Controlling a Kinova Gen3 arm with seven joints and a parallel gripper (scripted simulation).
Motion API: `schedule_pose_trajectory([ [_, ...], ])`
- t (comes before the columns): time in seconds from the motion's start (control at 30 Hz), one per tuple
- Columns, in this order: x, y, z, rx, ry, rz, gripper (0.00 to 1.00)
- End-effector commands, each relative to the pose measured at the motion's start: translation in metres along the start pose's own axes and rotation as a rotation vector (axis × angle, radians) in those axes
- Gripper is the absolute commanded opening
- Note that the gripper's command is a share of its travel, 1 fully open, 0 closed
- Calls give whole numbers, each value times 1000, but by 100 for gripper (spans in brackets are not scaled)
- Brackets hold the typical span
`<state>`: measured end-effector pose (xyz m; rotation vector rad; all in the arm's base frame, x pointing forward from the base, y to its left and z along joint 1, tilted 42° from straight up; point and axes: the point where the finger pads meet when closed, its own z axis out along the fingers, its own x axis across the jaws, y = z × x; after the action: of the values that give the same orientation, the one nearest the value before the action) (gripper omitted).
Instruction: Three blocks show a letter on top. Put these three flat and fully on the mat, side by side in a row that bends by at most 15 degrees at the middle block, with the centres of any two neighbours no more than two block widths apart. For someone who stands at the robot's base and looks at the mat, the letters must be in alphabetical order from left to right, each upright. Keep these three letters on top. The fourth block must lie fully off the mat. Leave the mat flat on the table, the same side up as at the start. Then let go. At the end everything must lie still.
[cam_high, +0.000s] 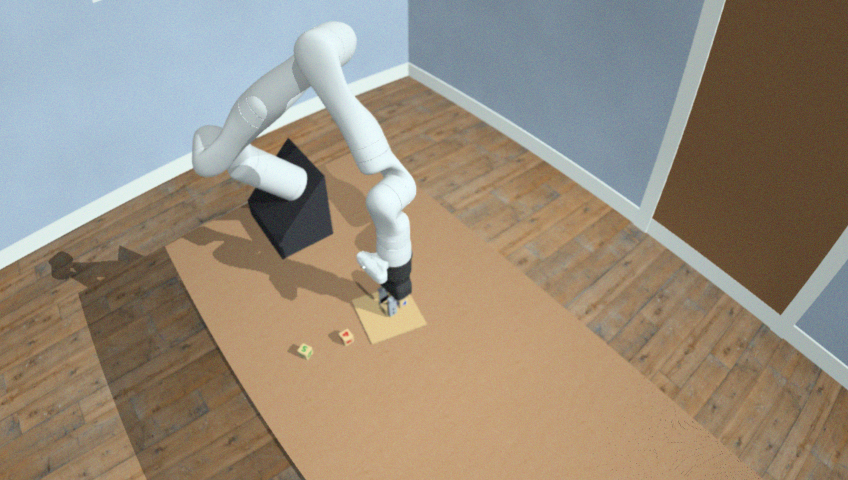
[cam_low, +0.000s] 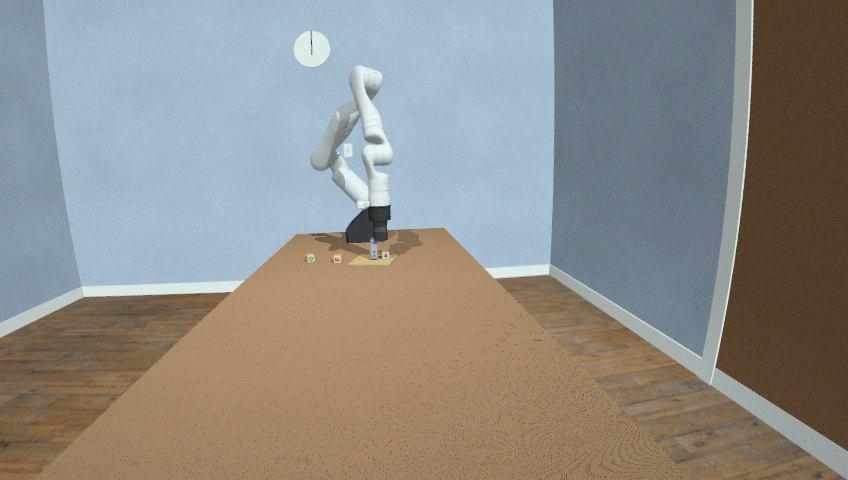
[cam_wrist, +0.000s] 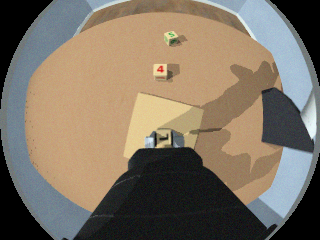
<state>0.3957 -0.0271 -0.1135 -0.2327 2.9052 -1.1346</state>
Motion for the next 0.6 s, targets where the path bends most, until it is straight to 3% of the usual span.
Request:
schedule_pose_trajectory([
  [0.0, -1, 2, -1, -1, -5, -16, 49],
  [0.57, -2, 2, -1, -1, -5, -21, 49],
])
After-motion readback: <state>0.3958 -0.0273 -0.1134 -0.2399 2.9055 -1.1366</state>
